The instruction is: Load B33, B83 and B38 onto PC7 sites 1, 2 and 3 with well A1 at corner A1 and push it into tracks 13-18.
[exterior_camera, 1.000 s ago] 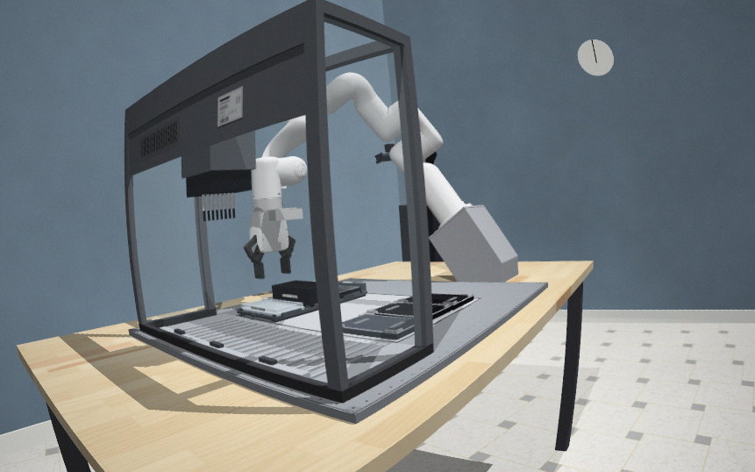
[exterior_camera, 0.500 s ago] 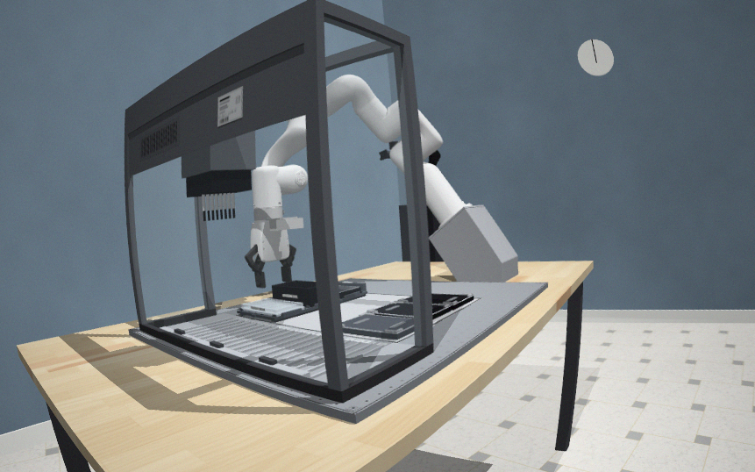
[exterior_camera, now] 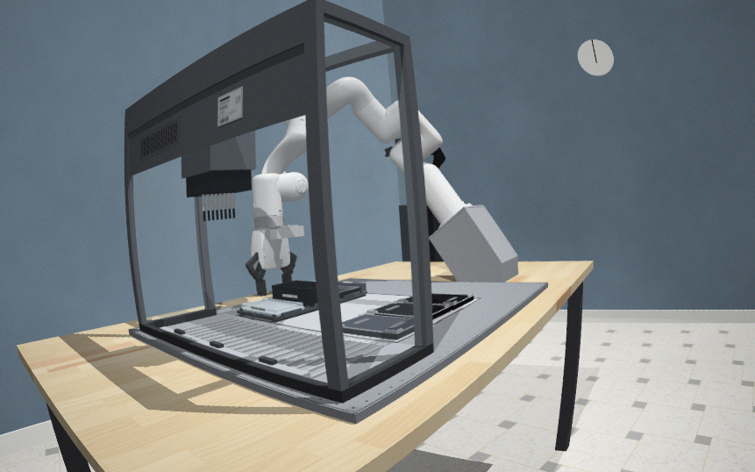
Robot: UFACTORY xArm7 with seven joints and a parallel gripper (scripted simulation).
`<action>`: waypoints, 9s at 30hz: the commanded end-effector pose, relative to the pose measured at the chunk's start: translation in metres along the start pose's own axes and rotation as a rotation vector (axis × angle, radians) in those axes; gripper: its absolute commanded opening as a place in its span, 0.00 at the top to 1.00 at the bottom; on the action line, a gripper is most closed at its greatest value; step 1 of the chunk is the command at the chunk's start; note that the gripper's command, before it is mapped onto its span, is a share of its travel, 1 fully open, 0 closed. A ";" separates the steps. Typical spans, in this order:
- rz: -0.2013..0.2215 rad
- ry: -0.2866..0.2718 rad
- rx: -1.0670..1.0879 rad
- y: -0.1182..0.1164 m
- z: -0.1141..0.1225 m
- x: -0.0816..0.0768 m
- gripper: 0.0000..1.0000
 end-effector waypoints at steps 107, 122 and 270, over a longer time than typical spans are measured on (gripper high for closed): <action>0.004 0.001 0.000 -0.005 -0.026 0.019 0.00; 0.004 0.001 0.000 -0.006 -0.032 0.019 0.00; 0.004 0.001 0.000 0.002 -0.001 -0.021 0.00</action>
Point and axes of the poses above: the point where the finger pads meet when closed, its own x axis out along the fingers, its own y axis across the jaws, z = x × y, the point moved 6 cm from there along -x, back along the fingers, and after that the axes turned 14 degrees about x, right-handed, at the moved point
